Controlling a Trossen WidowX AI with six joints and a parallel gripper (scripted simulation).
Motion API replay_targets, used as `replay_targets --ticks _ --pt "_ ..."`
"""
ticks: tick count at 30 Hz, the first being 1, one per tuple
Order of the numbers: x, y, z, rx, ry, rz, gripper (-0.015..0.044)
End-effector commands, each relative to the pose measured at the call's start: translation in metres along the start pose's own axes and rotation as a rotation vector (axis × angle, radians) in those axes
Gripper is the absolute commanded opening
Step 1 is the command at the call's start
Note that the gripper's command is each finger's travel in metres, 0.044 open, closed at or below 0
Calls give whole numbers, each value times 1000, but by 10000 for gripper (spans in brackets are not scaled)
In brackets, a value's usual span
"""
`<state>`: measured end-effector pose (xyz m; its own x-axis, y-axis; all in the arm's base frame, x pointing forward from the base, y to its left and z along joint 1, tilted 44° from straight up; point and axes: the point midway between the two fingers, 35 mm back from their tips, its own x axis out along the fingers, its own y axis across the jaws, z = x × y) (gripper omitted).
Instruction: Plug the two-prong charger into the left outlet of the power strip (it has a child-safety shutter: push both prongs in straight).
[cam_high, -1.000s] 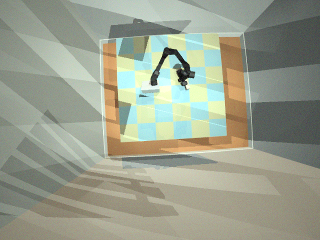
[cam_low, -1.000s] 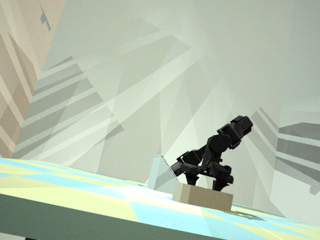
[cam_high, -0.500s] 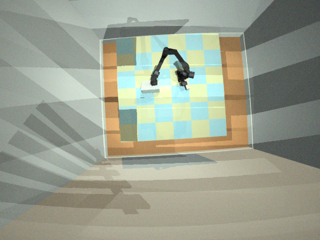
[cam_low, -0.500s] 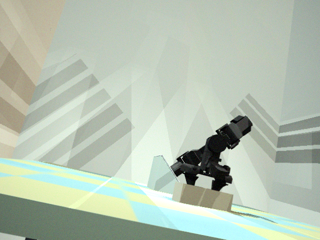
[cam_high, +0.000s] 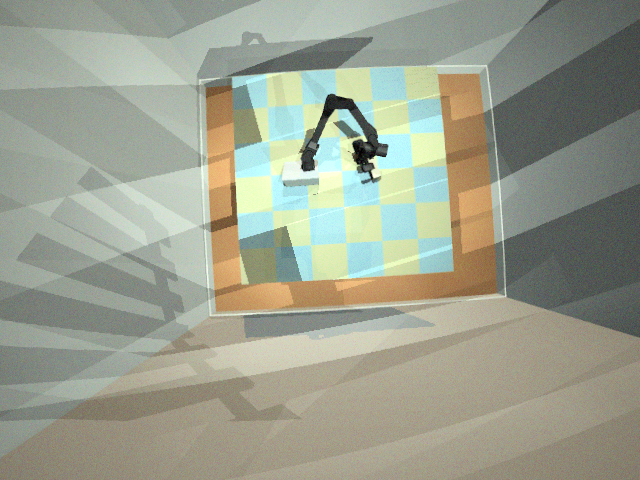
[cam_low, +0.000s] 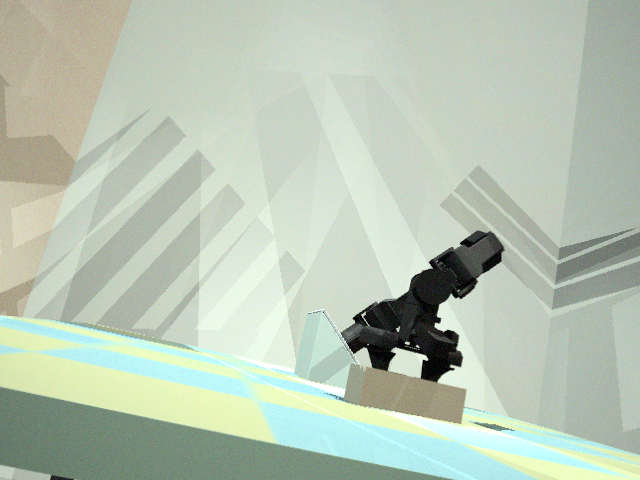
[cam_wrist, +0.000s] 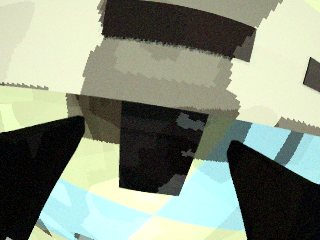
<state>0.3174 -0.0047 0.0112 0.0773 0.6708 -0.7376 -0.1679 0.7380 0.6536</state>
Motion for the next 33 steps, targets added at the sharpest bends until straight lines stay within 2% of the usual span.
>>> replay_targets --ticks 1,33 --pt "1 1 -2 -3 -2 5 440" --pt "2 -1 -39 -2 -1 4 440"
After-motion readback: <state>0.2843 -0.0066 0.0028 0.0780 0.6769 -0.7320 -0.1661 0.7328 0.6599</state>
